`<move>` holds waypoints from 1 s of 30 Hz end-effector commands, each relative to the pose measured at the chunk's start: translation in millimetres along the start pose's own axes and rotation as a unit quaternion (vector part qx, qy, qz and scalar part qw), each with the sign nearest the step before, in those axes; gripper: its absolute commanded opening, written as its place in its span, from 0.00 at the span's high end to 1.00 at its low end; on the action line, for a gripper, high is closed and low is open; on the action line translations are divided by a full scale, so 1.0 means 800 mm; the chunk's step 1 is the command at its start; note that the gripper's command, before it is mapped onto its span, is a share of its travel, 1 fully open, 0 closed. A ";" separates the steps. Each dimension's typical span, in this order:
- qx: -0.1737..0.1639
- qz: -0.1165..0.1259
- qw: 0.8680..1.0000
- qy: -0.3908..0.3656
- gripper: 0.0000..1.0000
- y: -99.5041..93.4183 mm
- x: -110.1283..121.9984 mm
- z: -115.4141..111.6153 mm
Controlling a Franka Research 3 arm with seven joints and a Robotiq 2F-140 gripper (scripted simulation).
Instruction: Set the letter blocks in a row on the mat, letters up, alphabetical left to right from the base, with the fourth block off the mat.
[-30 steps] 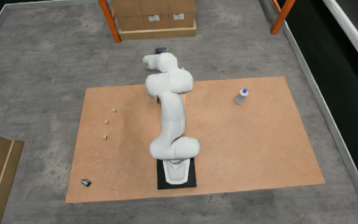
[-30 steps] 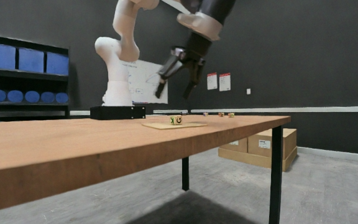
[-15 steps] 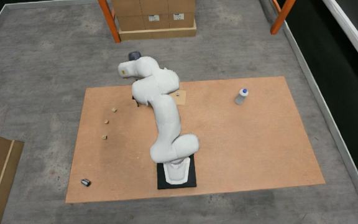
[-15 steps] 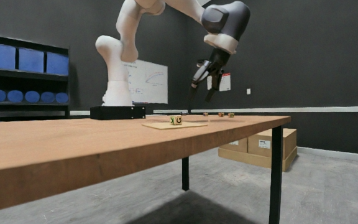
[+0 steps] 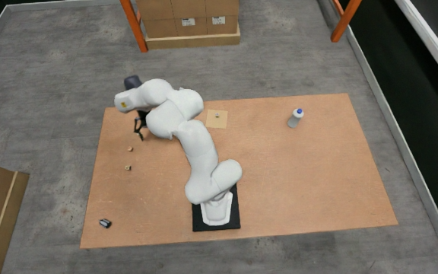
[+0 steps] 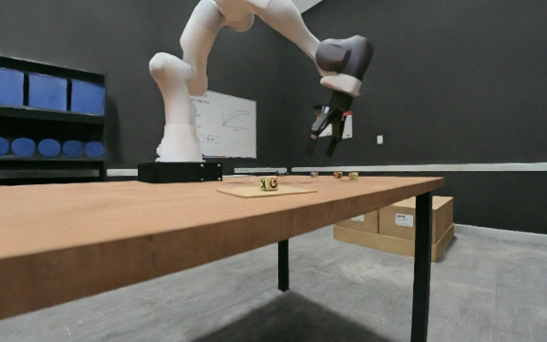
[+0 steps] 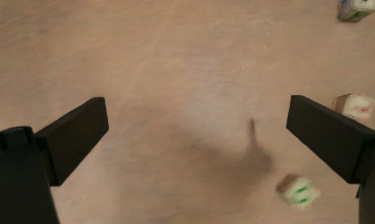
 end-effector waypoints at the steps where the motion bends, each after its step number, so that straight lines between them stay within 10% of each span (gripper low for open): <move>1: -0.023 -0.013 0.998 0.056 0.00 0.003 0.066 0.035; 8: -0.028 -0.019 0.998 0.055 0.00 0.011 0.109 0.071; 16: -0.036 -0.040 0.997 0.056 0.00 0.038 0.217 0.197; 30: -0.036 -0.040 0.997 0.056 0.00 0.038 0.219 0.199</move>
Point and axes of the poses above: the point where the finger pads meet when closed, its own y axis out along the fingers, its own x axis across the jaws, z = x × y, the point moved 3 cm from there along -y, back along the fingers, and after that the axes turned 8 degrees about y, right-handed, at the moved point
